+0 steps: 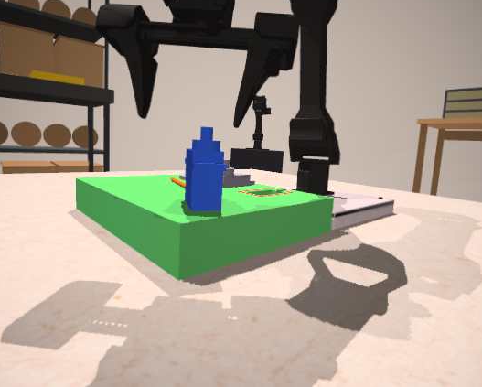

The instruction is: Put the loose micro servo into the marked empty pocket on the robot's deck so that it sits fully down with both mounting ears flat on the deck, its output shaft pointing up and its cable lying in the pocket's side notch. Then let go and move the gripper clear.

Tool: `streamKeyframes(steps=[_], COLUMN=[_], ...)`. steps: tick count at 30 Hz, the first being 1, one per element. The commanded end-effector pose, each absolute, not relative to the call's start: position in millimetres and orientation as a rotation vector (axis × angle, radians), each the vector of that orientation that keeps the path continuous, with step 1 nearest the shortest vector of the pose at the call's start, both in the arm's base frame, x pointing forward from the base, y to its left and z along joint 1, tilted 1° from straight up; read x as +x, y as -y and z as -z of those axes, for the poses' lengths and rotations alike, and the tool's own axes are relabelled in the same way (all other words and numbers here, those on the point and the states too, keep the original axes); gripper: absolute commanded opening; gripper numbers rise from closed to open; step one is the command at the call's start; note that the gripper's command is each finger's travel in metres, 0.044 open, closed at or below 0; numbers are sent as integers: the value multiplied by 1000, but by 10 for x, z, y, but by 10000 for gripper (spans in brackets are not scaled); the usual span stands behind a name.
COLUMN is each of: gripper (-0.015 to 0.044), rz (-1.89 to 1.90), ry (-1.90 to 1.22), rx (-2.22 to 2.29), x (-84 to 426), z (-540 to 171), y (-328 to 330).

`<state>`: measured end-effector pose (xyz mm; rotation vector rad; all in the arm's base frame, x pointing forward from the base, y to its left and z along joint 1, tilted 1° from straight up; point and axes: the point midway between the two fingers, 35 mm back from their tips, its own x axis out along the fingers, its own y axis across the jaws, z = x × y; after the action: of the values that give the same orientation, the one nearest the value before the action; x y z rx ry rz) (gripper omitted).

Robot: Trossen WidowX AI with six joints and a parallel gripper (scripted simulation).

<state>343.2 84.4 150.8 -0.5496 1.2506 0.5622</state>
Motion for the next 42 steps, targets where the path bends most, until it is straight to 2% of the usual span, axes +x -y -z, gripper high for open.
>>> streamKeyframes(steps=[1,10,42], gripper=[440,440,440], rz=[-650,-843,-847], ry=[-1293,-1363,-1364], rx=[-673,-885,-889], x=[3367,3205,3217], z=[-1531,-1598,-1153], y=[-796,-706,-700])
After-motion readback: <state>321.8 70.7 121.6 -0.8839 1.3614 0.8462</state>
